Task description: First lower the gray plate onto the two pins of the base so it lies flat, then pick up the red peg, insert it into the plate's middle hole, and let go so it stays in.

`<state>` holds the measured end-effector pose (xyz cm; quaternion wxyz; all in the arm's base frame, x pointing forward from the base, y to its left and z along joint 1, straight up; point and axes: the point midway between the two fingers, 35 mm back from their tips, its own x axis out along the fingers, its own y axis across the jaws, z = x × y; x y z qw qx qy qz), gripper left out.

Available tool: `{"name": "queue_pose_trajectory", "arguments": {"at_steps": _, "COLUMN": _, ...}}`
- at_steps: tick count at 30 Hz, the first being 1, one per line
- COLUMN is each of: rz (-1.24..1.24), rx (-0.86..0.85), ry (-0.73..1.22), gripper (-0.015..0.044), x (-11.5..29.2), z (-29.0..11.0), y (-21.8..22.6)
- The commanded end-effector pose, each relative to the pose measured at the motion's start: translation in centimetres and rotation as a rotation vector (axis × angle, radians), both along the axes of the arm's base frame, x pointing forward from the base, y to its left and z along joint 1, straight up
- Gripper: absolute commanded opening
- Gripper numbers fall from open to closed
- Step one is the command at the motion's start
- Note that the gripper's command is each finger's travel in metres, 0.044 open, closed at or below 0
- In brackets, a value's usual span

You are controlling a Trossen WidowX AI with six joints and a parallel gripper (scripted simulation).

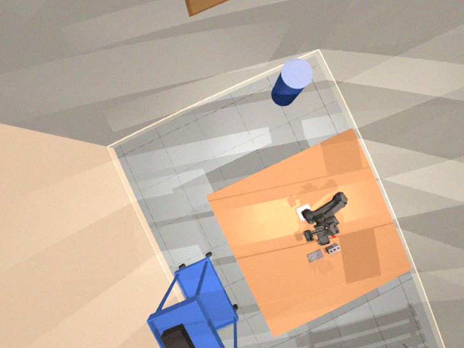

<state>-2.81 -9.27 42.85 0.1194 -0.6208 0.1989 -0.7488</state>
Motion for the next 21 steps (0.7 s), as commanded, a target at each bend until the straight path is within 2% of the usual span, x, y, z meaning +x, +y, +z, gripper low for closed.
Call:
{"name": "queue_pose_trajectory", "arguments": {"at_steps": 1, "rz": 0.000, "rx": 0.000, "ry": 0.000, "gripper": 0.0426, "x": 0.0, "z": 0.0, "y": 0.0}}
{"name": "queue_pose_trajectory", "arguments": {"at_steps": 3, "rz": 0.030, "rx": 0.039, "ry": 0.004, "gripper": 0.0440, "x": 0.4, "z": 0.2, "y": -1.0}}
{"name": "queue_pose_trajectory", "arguments": {"at_steps": 6, "rz": 0.160, "rx": 0.203, "ry": 0.028, "gripper": 0.0440, "x": 2.4, "z": 0.9, "y": -5.1}}
{"name": "queue_pose_trajectory", "arguments": {"at_steps": 13, "rz": 0.470, "rx": 0.608, "ry": 0.140, "gripper": 0.0440, "x": 10.6, "z": -0.2, "y": -13.0}}
{"name": "queue_pose_trajectory", "arguments": {"at_steps": 21, "rz": 0.739, "rx": 1.005, "ry": 0.328, "gripper": 0.0440, "x": 21.3, "z": -4.3, "y": -15.9}}
